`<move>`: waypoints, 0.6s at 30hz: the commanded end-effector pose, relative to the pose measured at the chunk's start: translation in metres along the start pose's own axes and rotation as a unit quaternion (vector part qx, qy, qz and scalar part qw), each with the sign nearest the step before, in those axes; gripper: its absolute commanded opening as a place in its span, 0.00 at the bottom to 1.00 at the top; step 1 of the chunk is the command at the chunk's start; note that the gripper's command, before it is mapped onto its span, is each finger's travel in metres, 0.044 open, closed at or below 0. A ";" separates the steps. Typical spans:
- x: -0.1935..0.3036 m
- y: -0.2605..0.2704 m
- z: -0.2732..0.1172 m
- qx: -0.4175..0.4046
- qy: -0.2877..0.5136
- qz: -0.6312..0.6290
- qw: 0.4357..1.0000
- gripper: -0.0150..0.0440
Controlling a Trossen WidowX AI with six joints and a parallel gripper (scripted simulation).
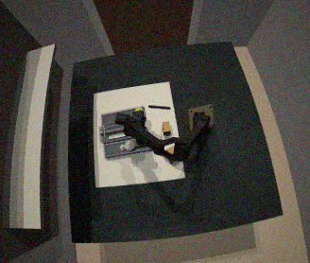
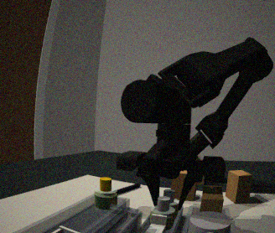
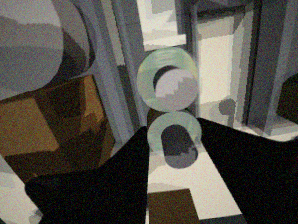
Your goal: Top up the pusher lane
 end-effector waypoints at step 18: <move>0.001 0.002 0.000 -0.003 -0.006 -0.004 1.000 0.25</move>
Point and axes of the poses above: the point midway between the two fingers, 35 mm back from their tips, its own z axis out along the fingers, its own y axis across the jaws, x = y × z, the point moved 2 cm from there along -z, back along the fingers, and after that the axes turned 9 degrees about -z, right-handed, at the moved point
